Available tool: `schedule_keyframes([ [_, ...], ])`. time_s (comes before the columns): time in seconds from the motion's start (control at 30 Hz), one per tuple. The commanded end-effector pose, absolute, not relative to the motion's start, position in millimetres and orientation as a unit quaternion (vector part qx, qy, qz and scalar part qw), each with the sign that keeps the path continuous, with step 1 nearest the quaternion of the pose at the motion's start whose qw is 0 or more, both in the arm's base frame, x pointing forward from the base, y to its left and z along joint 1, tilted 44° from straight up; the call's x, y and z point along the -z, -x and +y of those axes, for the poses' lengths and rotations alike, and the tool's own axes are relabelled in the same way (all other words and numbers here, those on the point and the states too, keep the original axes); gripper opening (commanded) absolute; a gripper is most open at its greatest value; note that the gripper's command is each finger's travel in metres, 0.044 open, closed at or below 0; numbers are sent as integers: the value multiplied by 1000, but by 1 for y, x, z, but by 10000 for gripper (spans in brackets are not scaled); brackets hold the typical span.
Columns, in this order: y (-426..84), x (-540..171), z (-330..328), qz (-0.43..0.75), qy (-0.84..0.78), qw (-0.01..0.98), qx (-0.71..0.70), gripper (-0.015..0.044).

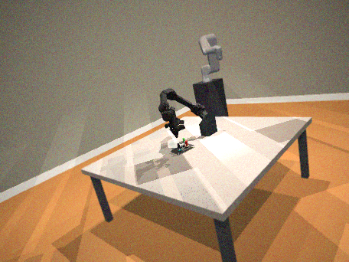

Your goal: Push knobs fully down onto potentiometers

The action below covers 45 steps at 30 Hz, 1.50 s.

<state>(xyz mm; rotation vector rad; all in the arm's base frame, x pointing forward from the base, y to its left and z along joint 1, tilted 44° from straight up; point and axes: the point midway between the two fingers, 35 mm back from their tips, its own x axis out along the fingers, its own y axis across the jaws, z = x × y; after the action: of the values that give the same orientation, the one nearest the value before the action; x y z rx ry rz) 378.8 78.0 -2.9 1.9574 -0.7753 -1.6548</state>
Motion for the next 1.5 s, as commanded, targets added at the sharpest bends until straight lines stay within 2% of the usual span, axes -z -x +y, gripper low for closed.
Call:
schedule_keyframes([
  [0.0, -381, 2, 78, -254, -700, 265, 613, 0],
  [1.47, -386, 31, 50, -255, -699, 266, 612, 0],
])
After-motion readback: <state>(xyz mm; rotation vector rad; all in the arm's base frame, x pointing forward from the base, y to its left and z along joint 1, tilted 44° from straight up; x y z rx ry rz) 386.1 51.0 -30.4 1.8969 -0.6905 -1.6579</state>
